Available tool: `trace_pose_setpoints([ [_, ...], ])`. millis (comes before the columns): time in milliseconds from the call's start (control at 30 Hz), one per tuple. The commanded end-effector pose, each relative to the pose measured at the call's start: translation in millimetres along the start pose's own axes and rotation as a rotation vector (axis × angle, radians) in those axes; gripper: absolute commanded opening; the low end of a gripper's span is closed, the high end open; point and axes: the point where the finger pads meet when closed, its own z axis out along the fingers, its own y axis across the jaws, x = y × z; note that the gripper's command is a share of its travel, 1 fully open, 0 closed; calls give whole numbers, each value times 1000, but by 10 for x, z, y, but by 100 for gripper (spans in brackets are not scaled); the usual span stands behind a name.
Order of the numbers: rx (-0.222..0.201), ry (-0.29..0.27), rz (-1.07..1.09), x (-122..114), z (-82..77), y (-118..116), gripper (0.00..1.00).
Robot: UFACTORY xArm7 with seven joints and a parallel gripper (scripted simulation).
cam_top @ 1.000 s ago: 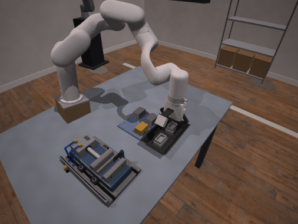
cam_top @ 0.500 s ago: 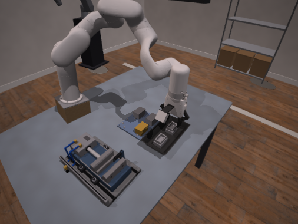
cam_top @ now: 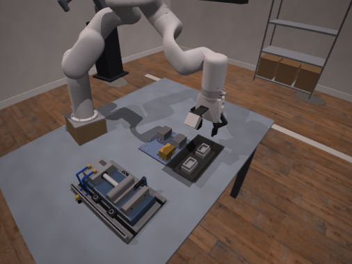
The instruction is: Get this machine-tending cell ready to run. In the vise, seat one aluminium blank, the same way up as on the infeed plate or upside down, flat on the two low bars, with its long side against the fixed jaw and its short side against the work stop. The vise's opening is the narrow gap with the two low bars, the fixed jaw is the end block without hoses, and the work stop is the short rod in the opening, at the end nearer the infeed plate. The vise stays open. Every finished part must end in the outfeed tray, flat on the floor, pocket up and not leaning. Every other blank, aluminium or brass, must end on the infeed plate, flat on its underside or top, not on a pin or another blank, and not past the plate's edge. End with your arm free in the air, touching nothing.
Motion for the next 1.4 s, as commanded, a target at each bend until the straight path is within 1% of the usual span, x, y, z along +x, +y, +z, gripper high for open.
trace_pose_setpoints([
  [0, 2, 0, -1, -6, -216, 1, 69],
  [133, 2, 0, -1, -6, -356, 2, 69],
  [233, 2, 0, -1, -6, -419, 2, 69],
  [367, 2, 0, -1, -6, -455, 2, 69],
  [533, 2, 0, -1, -6, -458, 2, 69],
  [567, 2, 0, -1, -6, -458, 2, 0],
  [1367, 2, 0, -1, -6, -458, 2, 0],
])
